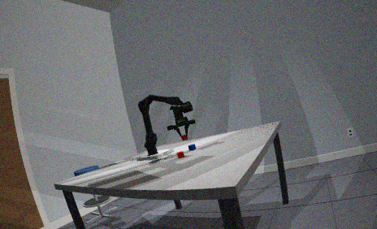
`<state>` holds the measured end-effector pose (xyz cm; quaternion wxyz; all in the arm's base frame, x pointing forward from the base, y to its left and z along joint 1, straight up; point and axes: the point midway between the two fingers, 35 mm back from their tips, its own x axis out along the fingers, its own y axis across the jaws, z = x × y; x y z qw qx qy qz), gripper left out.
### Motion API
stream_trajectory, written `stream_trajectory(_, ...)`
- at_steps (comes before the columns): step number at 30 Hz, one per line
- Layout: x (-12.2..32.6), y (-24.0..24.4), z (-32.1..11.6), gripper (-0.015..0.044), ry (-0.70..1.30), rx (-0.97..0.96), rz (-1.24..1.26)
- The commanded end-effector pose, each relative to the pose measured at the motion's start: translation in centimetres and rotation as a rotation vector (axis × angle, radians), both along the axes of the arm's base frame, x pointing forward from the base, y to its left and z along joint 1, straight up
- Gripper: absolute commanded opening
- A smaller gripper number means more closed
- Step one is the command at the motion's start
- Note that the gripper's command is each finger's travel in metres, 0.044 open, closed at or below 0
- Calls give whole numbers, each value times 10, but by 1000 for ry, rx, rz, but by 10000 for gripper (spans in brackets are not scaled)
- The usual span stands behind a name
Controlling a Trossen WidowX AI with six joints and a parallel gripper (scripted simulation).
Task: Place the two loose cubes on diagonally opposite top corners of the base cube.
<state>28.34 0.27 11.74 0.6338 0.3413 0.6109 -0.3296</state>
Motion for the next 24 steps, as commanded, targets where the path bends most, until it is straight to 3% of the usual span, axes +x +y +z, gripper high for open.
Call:
stream_trajectory(1, 3, 11, -5, 105, 3, -5, -20)
stream_trajectory(24, 10, 58, -18, 105, 8, 7, -89)
